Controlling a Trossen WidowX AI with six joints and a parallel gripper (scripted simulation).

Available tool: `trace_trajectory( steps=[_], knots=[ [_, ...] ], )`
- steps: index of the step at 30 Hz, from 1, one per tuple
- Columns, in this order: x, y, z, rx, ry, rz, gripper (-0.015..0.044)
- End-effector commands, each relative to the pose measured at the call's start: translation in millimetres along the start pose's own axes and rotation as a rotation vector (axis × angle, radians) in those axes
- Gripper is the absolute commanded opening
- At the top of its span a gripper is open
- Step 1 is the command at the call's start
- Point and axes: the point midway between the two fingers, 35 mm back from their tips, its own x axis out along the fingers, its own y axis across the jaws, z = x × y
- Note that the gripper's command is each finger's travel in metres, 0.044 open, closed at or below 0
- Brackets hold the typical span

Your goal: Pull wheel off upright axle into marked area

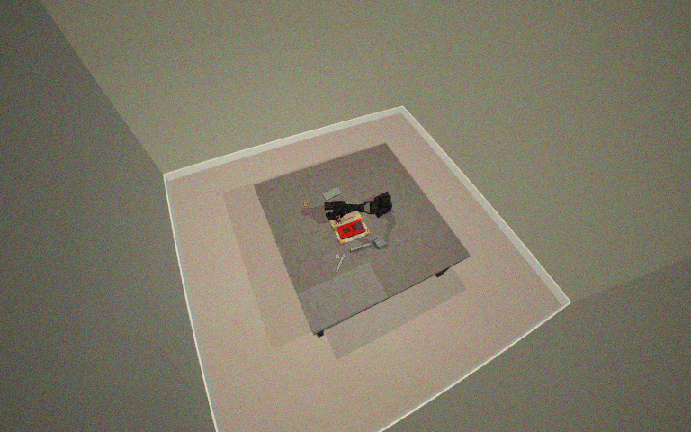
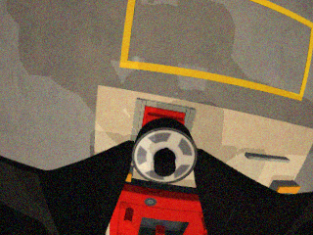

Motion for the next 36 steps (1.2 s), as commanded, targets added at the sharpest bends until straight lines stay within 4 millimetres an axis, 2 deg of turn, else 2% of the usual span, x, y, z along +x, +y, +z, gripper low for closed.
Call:
trace_trajectory(
  steps=[1, 36],
  knots=[
    [-9, -1, 2, 0.011, -0.002, 0.008, 0.0],
    [-20, -1, 2, 0.012, -0.002, 0.012, 0.0]
  ],
)
